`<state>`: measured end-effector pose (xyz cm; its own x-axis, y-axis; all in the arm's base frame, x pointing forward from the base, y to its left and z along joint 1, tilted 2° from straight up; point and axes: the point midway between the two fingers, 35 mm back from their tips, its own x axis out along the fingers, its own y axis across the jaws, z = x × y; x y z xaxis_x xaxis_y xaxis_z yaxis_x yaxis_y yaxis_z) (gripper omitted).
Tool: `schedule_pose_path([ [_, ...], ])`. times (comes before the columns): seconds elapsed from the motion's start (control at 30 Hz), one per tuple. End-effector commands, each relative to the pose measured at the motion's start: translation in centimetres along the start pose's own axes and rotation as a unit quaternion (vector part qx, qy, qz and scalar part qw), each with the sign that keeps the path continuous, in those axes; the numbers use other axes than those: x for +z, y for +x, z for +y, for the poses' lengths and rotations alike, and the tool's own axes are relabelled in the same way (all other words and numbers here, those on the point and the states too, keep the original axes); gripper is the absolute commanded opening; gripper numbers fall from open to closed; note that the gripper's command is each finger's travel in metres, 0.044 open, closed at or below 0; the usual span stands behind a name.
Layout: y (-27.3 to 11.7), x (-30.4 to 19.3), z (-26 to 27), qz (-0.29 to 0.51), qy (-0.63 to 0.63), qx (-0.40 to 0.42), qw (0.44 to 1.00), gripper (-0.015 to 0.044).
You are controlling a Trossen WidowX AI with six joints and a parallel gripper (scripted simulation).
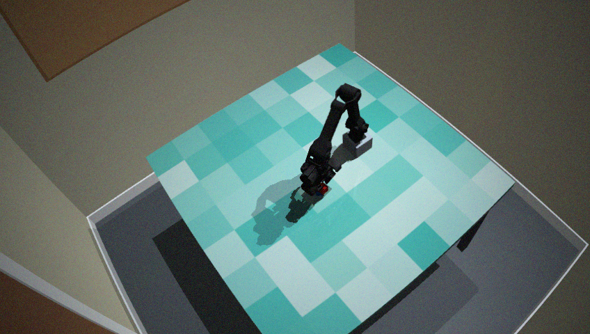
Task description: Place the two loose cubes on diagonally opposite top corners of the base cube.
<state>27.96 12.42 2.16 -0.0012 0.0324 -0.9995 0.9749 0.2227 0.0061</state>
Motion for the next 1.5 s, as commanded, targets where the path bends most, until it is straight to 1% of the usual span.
schedule_pose_path([
  [0.0,-0.8,0.0,0.2,0.001,-0.001,0.005,1.0,0.0205],
  [1.03,-5.6,0.0,0.2,0.001,-0.001,0.005,1.0,0.0205],
  [1.17,-5.7,0.0,0.2,0.001,-0.001,0.005,1.0,0.0205],
  [1.4,-6.4,0.0,0.1,0.0,0.001,0.003,1.0,0.0389],
  [1.47,-6.6,0.0,0.1,0.0,0.001,0.003,1.0,0.04],
])
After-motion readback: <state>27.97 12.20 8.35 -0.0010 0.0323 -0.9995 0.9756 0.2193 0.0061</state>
